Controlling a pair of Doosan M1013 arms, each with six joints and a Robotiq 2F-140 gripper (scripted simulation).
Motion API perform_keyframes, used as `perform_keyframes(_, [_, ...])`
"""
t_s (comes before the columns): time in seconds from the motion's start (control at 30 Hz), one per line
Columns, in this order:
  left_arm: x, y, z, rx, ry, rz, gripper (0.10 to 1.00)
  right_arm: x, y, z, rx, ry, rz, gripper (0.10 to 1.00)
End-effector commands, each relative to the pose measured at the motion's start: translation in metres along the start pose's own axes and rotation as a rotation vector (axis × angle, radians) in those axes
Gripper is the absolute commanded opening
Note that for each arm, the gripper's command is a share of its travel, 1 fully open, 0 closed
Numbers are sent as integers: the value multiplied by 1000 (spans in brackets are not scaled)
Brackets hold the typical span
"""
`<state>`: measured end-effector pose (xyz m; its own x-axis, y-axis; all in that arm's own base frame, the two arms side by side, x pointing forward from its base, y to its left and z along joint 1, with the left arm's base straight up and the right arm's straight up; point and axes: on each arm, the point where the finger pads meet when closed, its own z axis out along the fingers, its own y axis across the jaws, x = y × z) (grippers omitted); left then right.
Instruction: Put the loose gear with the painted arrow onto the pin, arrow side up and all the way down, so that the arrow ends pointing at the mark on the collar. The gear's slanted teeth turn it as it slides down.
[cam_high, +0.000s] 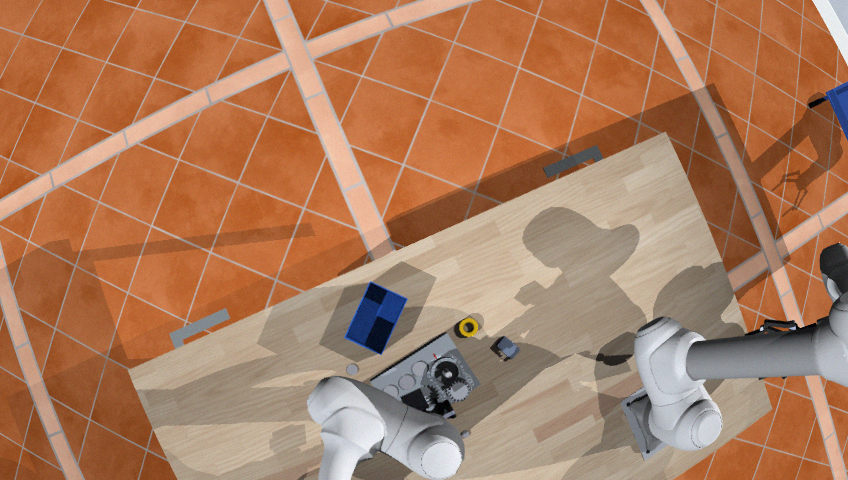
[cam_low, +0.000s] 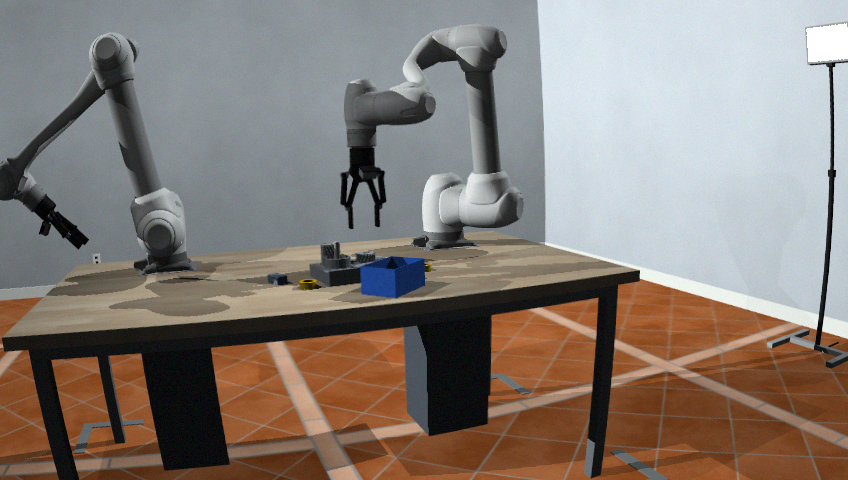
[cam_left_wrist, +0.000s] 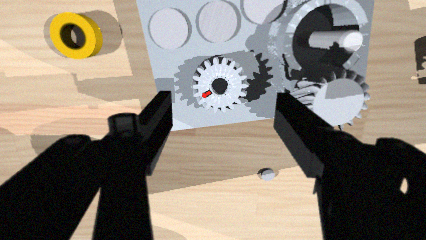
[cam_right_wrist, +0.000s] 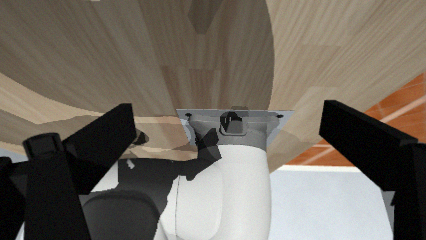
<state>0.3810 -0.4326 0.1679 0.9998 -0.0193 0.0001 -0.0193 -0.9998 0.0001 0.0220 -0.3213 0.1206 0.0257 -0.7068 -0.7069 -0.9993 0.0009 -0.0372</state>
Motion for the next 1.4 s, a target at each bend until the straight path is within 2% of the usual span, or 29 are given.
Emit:
perform_keyframes(0.0, [0, 0, 1, -1, 1, 0, 560, 0, 0, -1, 0, 1, 0, 1000])
perform_keyframes(0.47, [0, 0, 18, -1, 1, 0, 560, 0, 0, -1, 0, 1, 0, 1000])
perform_keyframes(0.97, [1, 0, 47, -1, 1, 0, 560, 0, 0, -1, 0, 1, 0, 1000])
perform_keyframes(1.37, [1, 0, 59, -1, 1, 0, 560, 0, 0, -1, 0, 1, 0, 1000])
